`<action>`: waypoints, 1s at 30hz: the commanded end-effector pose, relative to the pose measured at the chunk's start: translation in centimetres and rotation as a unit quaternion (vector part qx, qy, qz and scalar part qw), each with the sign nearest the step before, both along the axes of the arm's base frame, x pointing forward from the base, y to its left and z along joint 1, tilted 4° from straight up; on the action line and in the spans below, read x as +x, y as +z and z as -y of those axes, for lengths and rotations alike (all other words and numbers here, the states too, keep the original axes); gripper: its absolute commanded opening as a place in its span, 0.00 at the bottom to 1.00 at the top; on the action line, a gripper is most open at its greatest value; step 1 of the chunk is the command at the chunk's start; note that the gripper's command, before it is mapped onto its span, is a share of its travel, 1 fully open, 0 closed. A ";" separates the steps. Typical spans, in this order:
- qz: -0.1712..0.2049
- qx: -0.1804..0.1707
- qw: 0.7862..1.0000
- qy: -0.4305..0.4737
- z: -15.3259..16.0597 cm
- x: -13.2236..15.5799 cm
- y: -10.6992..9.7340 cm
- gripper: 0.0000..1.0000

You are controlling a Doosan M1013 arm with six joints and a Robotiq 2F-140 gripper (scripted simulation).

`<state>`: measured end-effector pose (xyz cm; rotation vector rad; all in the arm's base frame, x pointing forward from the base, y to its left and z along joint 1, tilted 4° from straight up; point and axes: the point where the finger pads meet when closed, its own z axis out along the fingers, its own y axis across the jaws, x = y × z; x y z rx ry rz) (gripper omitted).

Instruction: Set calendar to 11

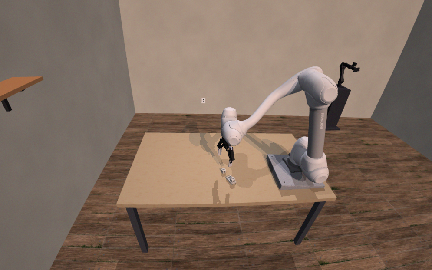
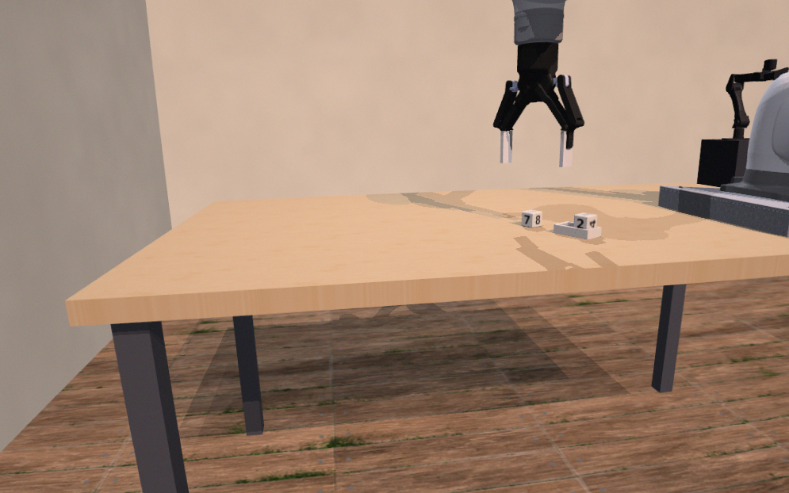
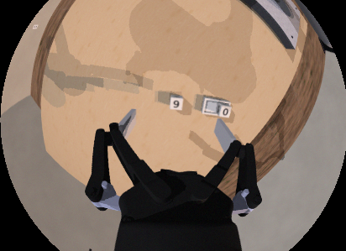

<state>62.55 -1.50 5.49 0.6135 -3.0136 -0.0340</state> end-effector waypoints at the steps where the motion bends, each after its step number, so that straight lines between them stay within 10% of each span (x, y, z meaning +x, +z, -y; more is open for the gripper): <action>1: 0.000 0.000 1.000 0.000 0.0 0.0 0.0 1.00; 11: 0.000 0.001 1.000 0.017 0.0 0.0 0.0 1.00; 30: 0.003 0.022 0.949 0.315 0.0 0.0 -0.4 1.00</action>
